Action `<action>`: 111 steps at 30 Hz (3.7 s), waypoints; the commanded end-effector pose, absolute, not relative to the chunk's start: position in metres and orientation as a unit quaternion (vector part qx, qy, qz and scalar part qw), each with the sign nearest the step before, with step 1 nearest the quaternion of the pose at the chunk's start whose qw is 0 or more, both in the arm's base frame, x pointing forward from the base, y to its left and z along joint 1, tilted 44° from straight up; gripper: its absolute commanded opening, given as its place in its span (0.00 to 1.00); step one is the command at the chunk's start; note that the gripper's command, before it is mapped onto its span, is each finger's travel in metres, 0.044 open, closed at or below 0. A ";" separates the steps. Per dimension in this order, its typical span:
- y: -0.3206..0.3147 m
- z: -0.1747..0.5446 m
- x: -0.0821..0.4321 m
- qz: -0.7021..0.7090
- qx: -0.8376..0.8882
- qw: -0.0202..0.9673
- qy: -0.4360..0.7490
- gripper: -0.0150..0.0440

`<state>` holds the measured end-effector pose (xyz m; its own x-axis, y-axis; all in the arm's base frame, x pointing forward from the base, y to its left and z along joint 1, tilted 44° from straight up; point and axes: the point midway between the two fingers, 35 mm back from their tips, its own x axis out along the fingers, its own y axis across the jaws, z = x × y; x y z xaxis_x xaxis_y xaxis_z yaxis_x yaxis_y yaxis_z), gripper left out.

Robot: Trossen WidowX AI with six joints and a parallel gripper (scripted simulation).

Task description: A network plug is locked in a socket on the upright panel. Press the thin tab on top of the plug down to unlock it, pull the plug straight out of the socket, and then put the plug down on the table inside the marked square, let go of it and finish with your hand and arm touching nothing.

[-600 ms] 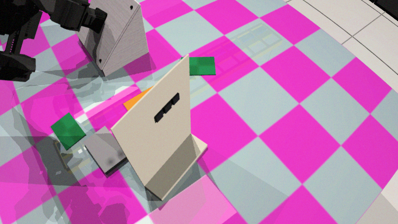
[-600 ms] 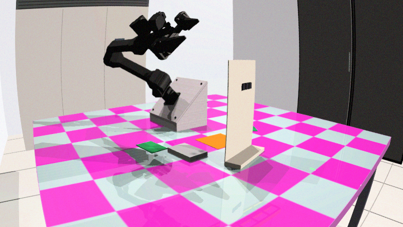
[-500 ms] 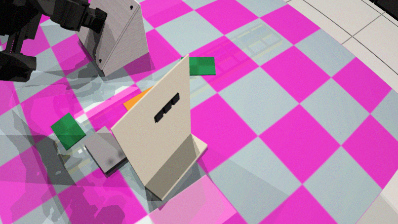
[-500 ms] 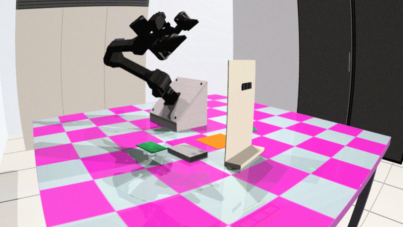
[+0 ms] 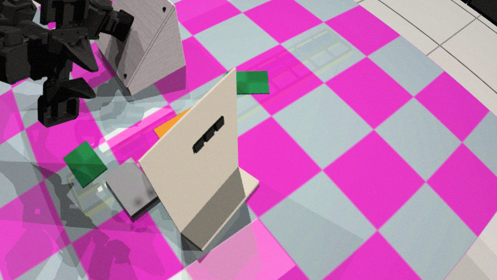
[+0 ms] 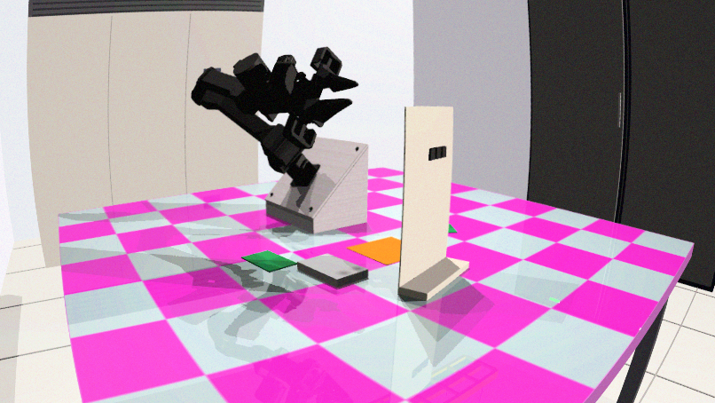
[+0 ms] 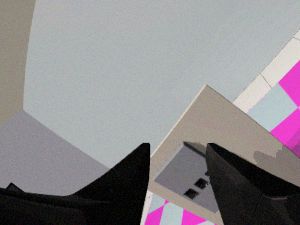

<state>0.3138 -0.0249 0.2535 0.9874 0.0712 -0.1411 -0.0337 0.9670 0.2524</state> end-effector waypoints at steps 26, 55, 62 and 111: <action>-0.060 0.158 0.278 0.020 0.396 0.897 0.196 0.52; -0.060 0.148 0.344 0.021 0.396 0.897 0.194 0.52; -0.060 0.147 0.353 0.021 0.396 0.897 0.194 0.52; -0.059 0.138 0.394 0.022 0.396 0.897 0.193 0.25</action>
